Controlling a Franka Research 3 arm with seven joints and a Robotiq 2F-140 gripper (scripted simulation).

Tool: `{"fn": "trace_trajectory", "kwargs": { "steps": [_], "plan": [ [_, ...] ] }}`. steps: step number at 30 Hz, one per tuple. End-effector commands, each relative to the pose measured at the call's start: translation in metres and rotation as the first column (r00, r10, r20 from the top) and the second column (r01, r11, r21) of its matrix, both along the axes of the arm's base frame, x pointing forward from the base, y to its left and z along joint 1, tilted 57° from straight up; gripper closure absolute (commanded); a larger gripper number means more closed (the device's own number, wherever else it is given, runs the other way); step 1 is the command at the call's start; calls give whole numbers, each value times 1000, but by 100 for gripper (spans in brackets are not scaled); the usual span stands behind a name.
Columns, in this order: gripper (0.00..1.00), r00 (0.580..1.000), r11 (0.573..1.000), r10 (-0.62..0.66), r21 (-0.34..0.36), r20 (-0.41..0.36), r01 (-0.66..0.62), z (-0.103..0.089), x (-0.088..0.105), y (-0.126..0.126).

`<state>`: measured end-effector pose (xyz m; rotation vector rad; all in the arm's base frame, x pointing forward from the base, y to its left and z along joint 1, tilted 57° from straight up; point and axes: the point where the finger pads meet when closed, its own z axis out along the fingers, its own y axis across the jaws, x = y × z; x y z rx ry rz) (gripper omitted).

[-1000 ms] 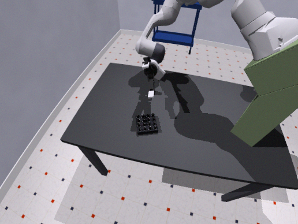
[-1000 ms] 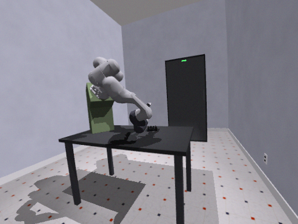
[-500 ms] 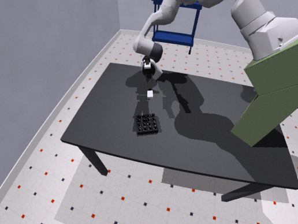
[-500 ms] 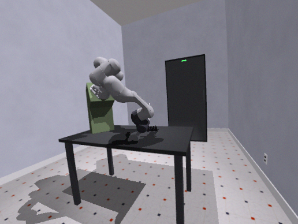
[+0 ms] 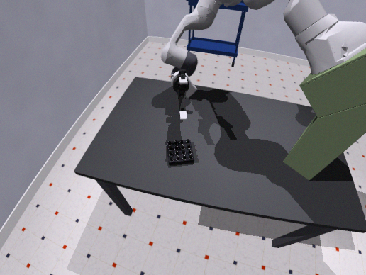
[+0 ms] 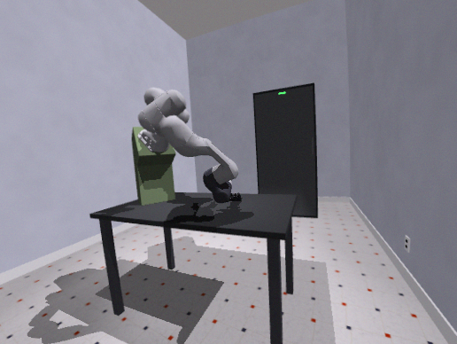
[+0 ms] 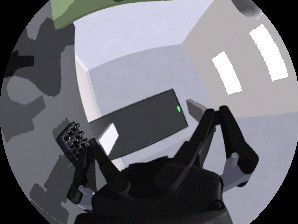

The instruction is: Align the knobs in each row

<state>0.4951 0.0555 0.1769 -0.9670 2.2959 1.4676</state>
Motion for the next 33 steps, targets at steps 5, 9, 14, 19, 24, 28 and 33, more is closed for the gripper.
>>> {"fn": "trace_trajectory", "kwargs": {
  "steps": [5, 9, 14, 19, 24, 28, 33],
  "plan": [
    [0, 994, 996, 83, -46, 71, -79, 3, 0, -1],
    [0, 994, 996, 83, -46, 71, -79, 3, 0, -1],
    [0, 994, 996, 83, -46, 71, -79, 3, 0, -1],
    [0, 972, 978, 186, -120, 144, -170, 7, 2, -6],
    [0, 972, 978, 186, -120, 144, -170, 7, 2, -6],
    [0, 972, 978, 186, -120, 144, -170, 7, 2, -6],
    [0, 945, 956, 265, -177, 191, -232, 12, 4, -10]
  ]
}}
